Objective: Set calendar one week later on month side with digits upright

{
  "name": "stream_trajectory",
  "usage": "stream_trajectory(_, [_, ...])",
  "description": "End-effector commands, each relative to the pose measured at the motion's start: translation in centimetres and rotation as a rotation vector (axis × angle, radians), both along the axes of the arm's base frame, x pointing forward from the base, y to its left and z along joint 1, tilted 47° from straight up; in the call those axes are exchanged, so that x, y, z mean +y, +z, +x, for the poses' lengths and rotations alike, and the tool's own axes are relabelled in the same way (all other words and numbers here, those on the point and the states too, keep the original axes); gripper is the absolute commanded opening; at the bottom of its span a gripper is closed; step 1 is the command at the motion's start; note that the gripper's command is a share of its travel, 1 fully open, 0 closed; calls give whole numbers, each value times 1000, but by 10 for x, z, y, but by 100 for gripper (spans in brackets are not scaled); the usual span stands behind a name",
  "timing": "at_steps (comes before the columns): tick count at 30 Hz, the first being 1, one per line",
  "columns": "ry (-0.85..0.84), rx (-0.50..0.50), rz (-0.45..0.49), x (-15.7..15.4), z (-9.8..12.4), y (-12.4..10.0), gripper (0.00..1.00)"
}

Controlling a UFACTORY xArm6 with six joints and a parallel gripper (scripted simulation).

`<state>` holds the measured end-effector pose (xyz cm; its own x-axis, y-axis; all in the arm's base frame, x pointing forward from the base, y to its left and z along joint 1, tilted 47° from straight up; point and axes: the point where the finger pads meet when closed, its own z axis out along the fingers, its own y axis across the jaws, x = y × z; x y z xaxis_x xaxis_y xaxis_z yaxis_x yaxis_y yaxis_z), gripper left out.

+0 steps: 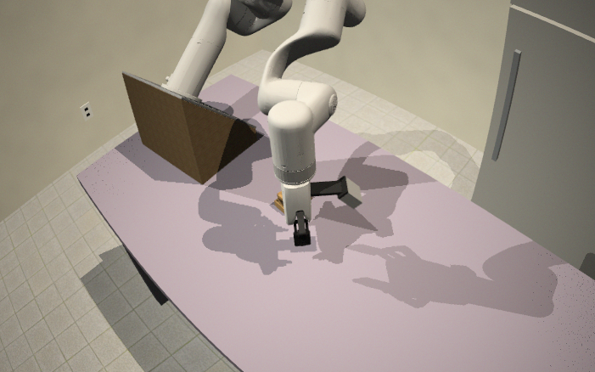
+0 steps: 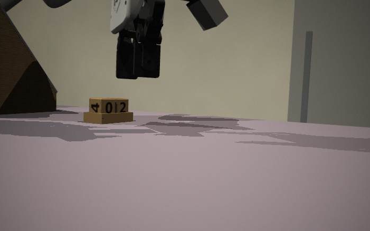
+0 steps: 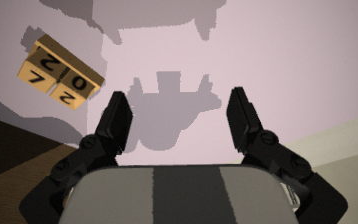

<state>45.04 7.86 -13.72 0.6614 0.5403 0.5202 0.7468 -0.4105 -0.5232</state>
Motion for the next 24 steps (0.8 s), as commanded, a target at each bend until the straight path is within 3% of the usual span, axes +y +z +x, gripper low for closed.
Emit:
stream_trajectory(1, [-7,-2,-3,-2,-1,1,100])
stream_trajectory(7, [-124,125,-14,-4,-8,0,100])
stream_trajectory(10, [-124,125,-14,-9,-27,-3,100])
stream_trajectory(16, [-144,148,-16,-9,-28,-3,100])
stream_trajectory(19, [-219,228,-24,-10,-31,-4,100])
stream_trajectory(24, [-242,253,-26,-15,-53,-7,100])
